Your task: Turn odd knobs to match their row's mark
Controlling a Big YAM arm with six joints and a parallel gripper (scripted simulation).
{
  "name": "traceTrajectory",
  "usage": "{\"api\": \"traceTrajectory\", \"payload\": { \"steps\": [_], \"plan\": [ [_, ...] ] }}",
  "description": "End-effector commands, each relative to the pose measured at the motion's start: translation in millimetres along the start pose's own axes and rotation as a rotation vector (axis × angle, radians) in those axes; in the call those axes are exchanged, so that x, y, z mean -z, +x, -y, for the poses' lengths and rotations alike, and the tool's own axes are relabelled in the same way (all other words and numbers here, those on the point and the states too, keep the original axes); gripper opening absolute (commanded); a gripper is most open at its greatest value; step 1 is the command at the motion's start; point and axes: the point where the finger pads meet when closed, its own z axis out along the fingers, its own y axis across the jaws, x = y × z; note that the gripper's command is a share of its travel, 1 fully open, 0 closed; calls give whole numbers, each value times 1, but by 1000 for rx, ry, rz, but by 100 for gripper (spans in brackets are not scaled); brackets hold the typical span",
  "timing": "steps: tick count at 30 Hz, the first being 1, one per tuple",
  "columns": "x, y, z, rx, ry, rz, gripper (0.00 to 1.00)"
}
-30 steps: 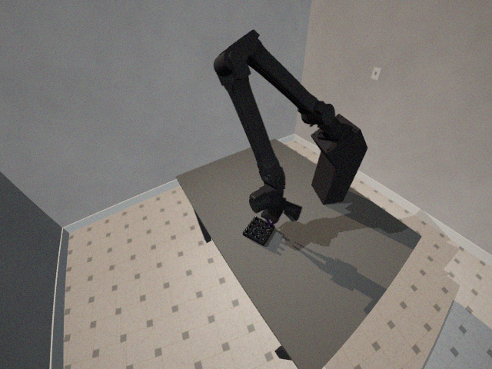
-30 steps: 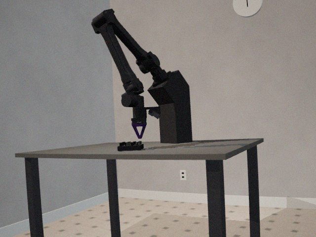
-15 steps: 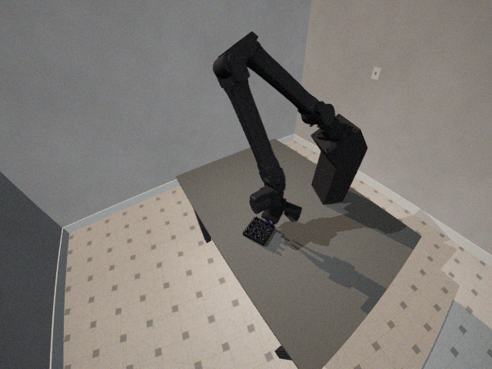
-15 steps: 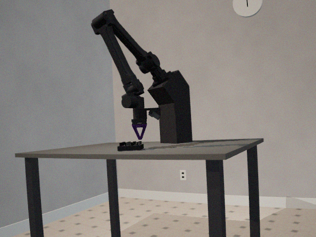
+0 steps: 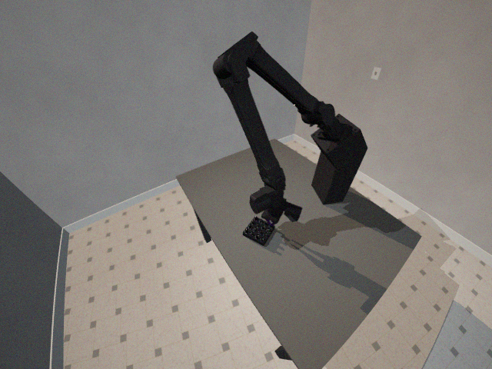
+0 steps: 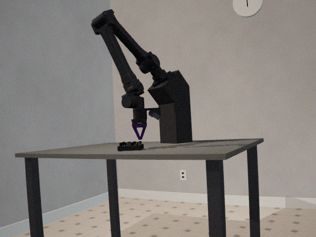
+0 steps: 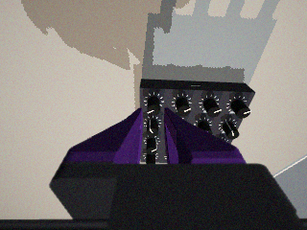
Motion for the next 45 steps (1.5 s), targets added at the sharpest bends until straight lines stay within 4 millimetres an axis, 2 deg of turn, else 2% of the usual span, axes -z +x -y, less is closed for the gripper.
{"api": "traceTrajectory", "payload": {
  "steps": [1,21,29,33,45],
  "plan": [
    [-4,2,-3,-1,0,-1,19],
    [-4,2,-3,-2,0,-1,19],
    [0,6,-3,-3,-2,0,19],
    [3,13,3,-1,7,-5,19],
    [2,9,0,2,1,1,19]
  ]
}}
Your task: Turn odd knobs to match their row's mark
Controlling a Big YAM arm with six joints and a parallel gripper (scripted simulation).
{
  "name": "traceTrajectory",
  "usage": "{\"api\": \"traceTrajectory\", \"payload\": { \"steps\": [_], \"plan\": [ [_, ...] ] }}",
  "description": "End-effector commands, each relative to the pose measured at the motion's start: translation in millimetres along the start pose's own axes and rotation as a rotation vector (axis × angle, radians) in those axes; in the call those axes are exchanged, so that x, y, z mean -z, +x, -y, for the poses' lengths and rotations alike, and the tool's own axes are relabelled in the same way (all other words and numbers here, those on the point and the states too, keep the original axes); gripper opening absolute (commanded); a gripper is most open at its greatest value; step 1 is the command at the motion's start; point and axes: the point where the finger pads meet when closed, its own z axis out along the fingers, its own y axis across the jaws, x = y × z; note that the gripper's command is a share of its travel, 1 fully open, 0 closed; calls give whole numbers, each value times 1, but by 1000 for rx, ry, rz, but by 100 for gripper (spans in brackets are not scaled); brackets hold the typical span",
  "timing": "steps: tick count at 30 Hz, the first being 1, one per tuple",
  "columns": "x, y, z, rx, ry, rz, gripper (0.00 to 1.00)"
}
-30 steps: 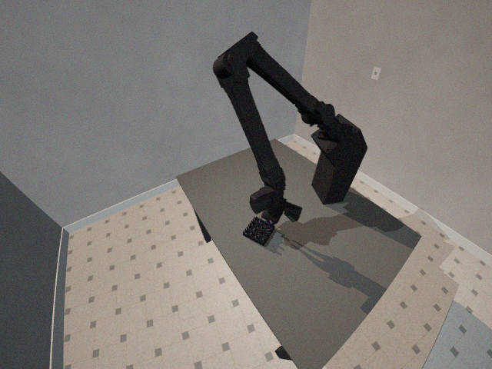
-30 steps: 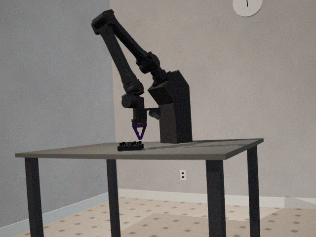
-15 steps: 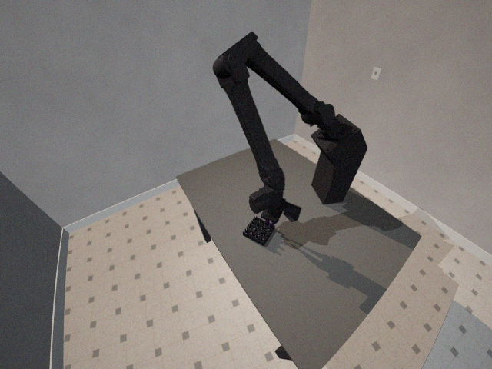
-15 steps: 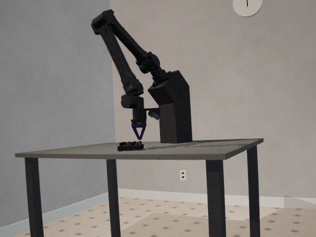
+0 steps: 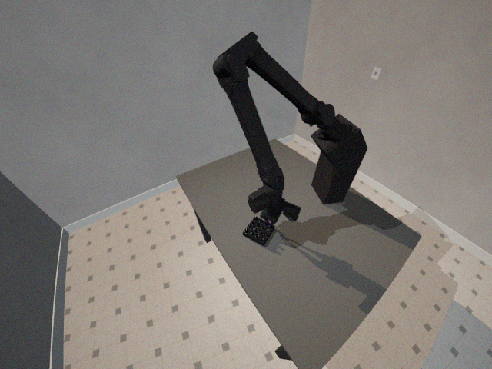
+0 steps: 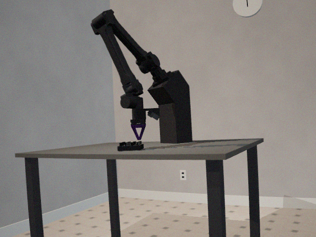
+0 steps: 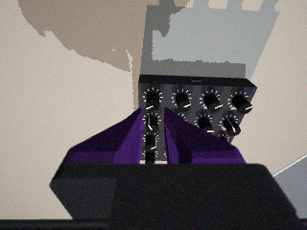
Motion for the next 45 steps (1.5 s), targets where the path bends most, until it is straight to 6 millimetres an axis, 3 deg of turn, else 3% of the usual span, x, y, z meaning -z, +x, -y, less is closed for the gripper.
{"api": "traceTrajectory", "payload": {
  "steps": [1,28,45],
  "plan": [
    [3,4,0,4,-2,3,19],
    [3,3,0,4,-3,4,19],
    [-12,3,-2,0,0,-1,19]
  ]
}}
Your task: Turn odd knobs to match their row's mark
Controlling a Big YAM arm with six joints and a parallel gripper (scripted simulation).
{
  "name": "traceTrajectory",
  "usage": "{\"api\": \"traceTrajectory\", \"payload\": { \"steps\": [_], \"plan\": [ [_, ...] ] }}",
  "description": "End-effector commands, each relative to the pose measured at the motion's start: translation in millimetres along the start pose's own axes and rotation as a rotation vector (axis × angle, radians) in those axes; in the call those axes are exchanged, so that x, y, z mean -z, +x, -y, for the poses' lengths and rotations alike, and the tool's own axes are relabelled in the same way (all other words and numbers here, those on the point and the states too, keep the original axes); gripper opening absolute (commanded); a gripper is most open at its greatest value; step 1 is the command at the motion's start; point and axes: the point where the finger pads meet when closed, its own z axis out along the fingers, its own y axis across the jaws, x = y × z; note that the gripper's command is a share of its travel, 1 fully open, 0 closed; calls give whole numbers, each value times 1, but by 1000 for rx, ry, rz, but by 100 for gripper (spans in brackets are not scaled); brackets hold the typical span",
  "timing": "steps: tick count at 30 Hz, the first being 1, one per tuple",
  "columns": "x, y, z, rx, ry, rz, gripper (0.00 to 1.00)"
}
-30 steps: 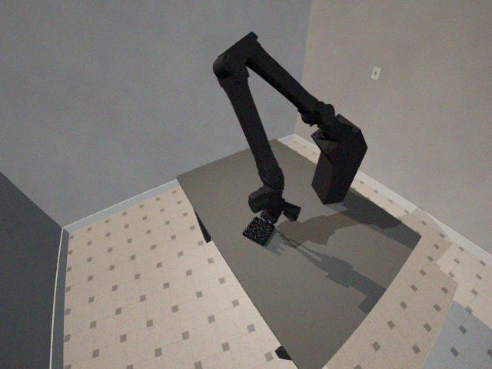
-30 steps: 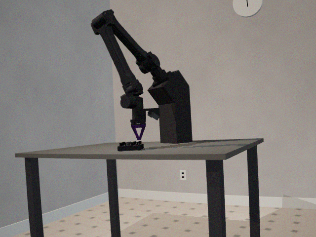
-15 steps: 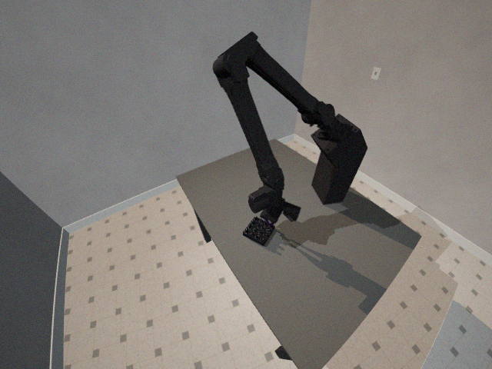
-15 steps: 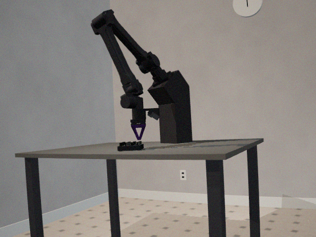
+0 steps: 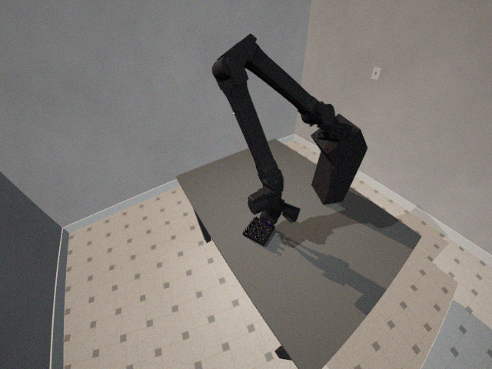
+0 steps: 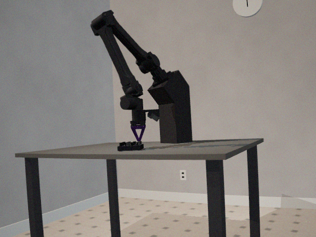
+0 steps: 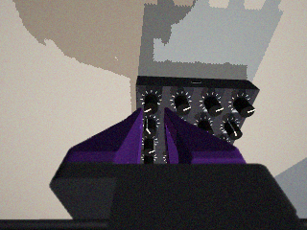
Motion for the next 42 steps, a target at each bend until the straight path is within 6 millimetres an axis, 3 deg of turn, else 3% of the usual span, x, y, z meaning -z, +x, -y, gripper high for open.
{"api": "traceTrajectory", "payload": {
  "steps": [1,42],
  "plan": [
    [-7,2,-4,-1,-1,-1,19],
    [-11,0,-6,-1,-5,2,19]
  ]
}}
